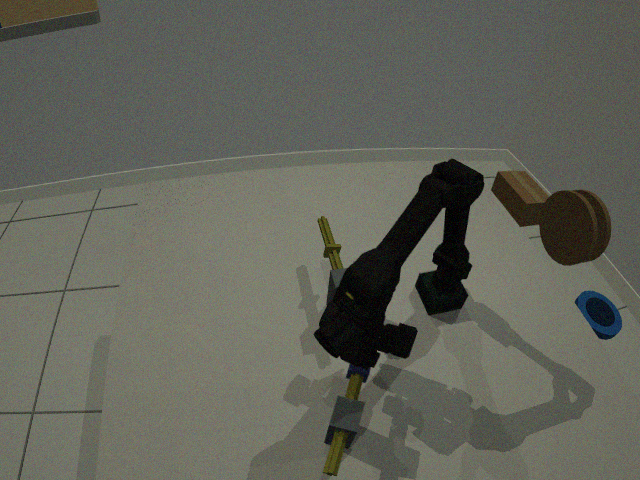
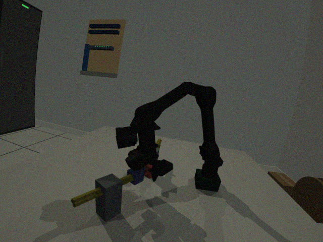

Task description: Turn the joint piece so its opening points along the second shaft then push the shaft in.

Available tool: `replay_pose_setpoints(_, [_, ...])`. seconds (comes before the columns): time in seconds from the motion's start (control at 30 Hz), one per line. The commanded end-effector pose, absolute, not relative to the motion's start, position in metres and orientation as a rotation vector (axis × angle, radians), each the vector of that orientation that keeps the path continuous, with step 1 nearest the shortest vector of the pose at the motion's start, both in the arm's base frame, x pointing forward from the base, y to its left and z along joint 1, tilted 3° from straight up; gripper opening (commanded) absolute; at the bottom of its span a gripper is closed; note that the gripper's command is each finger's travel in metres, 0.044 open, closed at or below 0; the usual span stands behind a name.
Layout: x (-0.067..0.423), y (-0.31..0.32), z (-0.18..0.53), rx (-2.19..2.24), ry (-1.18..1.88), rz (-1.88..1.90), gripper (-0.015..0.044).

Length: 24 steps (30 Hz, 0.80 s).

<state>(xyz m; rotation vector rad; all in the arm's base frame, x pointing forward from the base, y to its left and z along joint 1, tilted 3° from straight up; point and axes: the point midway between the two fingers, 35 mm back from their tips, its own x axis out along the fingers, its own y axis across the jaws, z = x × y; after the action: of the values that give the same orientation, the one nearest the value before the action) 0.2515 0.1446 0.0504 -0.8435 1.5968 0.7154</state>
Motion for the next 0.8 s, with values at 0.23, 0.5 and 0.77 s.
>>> replay_pose_setpoints(0.23, [0.2517, 0.1445, 0.0505, -0.85, 1.597, 0.718, 0.0])
replay_pose_setpoints(0.5, [0.2517, 0.1445, 0.0505, -0.849, 1.598, 0.718, 0.0])
replay_pose_setpoints(0.77, [0.2516, 0.1445, 0.0505, -0.844, 1.598, 0.716, 0.0])
